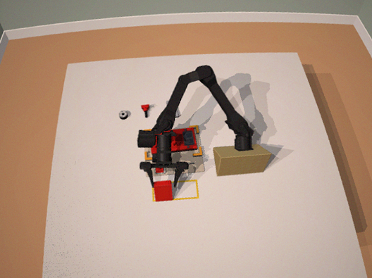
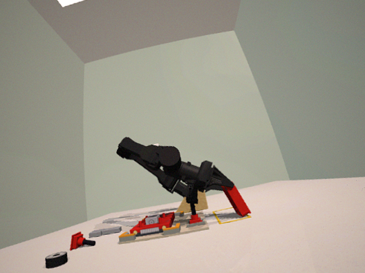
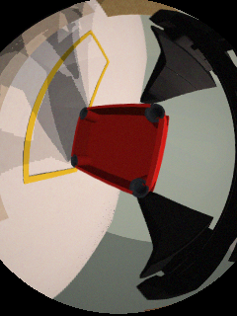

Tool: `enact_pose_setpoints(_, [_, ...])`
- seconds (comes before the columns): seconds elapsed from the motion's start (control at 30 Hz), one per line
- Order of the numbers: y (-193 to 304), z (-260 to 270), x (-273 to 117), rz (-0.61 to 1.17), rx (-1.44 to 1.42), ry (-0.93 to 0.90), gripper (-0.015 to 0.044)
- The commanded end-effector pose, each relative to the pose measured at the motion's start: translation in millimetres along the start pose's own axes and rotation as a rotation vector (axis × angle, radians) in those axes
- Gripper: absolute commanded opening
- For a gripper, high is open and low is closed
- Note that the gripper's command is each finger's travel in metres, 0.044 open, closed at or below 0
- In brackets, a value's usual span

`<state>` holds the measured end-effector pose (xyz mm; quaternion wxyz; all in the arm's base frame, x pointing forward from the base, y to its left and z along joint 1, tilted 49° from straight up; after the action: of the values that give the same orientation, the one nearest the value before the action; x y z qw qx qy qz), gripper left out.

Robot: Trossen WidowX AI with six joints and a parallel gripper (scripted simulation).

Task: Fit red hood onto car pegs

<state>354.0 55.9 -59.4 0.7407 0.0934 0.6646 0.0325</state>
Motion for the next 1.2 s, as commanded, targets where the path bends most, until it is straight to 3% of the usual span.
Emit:
enact_pose_setpoints(0.0, [-2,-1,0,-0.004,0.009,0.009,0.0440])
enact_pose_setpoints(0.13, [10,7,-26,-0.019,0.044,0.022,0.0440])
enact_pose_setpoints(0.37, [44,12,-117,-0.072,0.149,0.056,0.0440])
enact_pose_setpoints(0.4, [44,12,-119,-0.073,0.151,0.056,0.0440])
enact_pose_setpoints(0.43, [36,13,-90,-0.057,0.120,0.057,0.0440])
enact_pose_setpoints(0.8, [36,13,-90,-0.057,0.120,0.057,0.0440])
enact_pose_setpoints(1.0, [36,13,-90,-0.057,0.120,0.057,0.0282])
enact_pose_setpoints(1.17, [32,11,-78,-0.141,-0.186,0.112,0.0414])
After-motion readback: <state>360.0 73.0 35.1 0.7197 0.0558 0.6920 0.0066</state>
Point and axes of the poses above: the point midway between the two fingers, 35 mm back from their tips, its own x axis out along the fingers, its own z axis across the jaws, y = z × x, the point moved 1 cm from there along -x, back along the fingers, and after that the axes turned 7 degrees about x, right-handed, at the moved point
